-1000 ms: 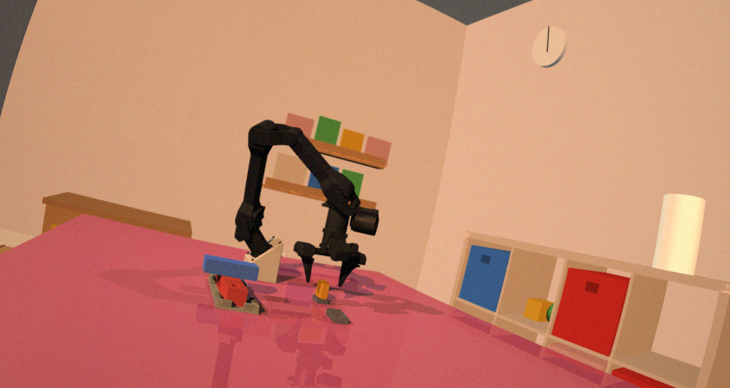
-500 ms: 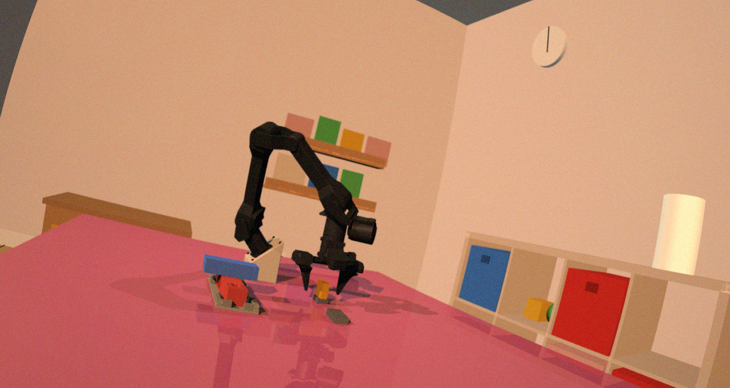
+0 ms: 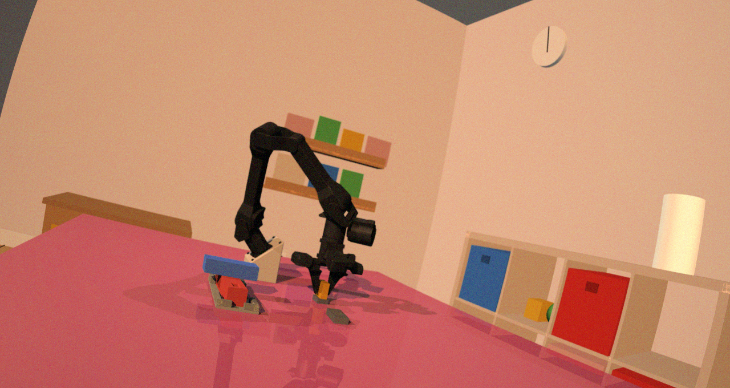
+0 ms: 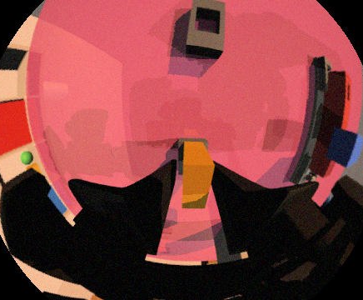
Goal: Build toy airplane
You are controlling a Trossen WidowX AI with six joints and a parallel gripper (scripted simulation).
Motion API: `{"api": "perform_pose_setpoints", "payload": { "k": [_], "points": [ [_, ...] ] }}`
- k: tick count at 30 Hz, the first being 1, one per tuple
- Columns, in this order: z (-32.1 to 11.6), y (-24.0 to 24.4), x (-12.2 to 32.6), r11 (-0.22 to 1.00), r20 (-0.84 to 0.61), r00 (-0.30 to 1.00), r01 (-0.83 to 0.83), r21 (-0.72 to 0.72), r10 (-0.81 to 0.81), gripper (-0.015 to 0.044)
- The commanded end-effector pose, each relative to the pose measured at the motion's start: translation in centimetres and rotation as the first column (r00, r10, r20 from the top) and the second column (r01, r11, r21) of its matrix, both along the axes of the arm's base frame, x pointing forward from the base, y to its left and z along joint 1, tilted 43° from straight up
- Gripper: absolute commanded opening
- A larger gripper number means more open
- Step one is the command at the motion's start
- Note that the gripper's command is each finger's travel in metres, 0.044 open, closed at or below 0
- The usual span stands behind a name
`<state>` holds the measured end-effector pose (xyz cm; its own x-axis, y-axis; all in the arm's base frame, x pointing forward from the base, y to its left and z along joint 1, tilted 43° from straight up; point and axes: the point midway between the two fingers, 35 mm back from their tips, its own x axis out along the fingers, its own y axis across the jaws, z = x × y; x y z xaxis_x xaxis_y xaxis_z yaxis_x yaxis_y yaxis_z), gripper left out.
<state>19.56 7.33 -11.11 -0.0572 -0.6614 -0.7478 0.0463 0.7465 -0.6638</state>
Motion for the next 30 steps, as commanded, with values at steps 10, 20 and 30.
{"api": "perform_pose_setpoints", "payload": {
  "k": [10, 20, 30],
  "points": [
    [0.0, 0.0, 0.1, 1.000, 0.001, 1.000, -0.005, 0.000, 0.005, 0.0000],
    [0.9, 1.8, 1.8, 0.998, 0.064, 0.997, -0.041, 0.045, 0.038, 0.0000],
    [2.7, 3.6, 1.9, 0.999, 0.046, 0.998, -0.034, 0.040, 0.032, 0.0000]
  ]
}}
